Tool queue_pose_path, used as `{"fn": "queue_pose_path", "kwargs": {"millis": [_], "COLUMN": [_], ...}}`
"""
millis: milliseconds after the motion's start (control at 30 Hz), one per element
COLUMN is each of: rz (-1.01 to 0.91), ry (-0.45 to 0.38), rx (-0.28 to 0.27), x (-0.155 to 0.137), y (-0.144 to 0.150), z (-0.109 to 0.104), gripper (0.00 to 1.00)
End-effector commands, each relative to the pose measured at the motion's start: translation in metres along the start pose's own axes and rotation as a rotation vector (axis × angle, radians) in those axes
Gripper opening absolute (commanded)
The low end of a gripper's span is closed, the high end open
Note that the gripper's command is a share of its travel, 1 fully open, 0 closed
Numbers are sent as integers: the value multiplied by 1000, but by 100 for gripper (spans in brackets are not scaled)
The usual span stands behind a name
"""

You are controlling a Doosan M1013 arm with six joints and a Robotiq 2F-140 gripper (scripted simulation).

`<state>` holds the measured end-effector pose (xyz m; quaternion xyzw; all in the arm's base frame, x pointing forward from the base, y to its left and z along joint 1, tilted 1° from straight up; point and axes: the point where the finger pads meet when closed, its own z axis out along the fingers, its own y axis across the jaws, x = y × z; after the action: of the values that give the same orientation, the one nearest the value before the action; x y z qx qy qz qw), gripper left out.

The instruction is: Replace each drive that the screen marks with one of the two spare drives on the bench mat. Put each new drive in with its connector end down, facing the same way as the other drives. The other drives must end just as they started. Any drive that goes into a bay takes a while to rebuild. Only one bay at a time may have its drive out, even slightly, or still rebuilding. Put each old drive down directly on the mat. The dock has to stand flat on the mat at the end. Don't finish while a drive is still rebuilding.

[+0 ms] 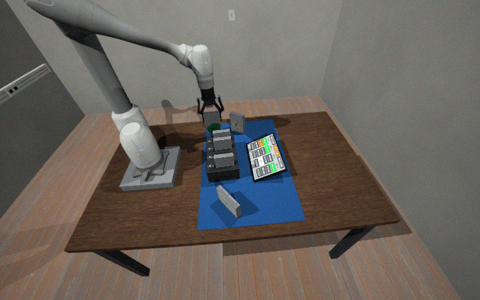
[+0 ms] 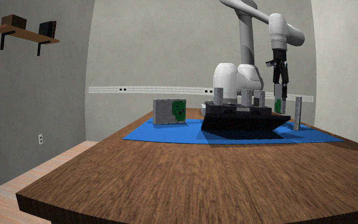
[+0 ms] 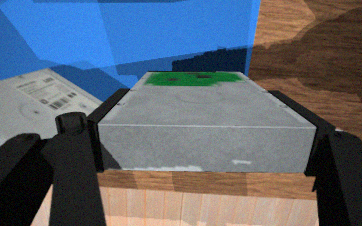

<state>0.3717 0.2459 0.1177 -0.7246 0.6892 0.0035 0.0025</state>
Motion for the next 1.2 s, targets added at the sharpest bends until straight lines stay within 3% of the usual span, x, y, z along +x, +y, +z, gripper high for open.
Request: {"fn": "queue_pose_path", "kwargs": {"millis": [0,533,1167], "rz": [0,0,0], "ry": [-1,-1,-1], "rx": [1,1,1], "x": [0,0,0], "y": [-1,-1,-1], "z": [8,25,27], "gripper": [10,10,10]}}
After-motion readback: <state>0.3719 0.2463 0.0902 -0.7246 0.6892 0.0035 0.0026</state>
